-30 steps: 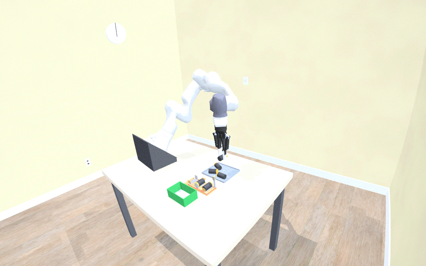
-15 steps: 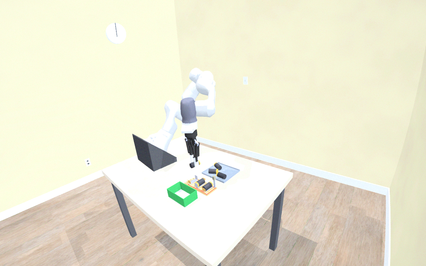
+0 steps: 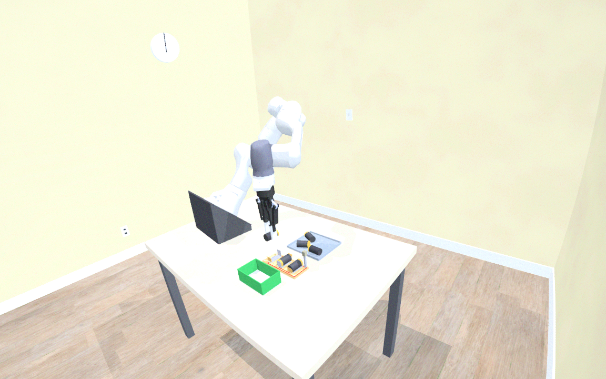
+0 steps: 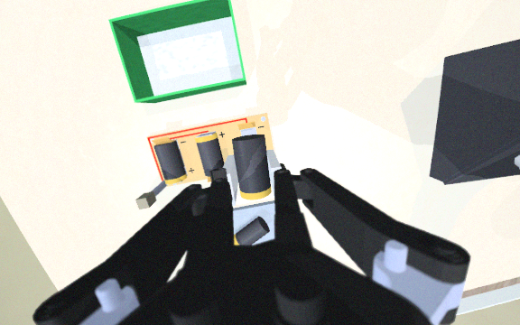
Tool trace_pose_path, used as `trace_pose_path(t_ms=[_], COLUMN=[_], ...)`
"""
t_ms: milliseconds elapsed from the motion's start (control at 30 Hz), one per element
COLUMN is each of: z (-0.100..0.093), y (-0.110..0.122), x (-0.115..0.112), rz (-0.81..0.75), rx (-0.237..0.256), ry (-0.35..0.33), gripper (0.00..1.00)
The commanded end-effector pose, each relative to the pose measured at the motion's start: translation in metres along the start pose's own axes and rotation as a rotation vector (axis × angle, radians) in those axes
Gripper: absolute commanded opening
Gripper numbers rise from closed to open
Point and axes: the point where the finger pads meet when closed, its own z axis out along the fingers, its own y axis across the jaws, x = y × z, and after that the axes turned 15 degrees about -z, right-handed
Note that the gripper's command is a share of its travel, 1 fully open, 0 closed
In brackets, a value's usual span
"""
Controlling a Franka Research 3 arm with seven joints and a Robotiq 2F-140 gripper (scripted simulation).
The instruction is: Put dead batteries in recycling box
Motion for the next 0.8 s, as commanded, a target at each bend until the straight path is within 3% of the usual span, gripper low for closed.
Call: trace_pose_path(t_ms=[0, 500, 567, 633, 767], z=[-0.001, 0.000, 0.014, 0.014, 0.057], y=[0.000, 0.000, 0.000, 0.000, 0.000], x=[0.002, 0.002, 0.002, 0.002, 0.002], rz=[-0.069, -0.124, -0.124, -0.124, -0.124], rx=[-0.002, -0.002, -0.002, -0.002, -0.002], ry=[0.006, 0.006, 0.006, 0.006, 0.006], gripper=[0.16, 0.16, 0.16, 0.16, 0.16])
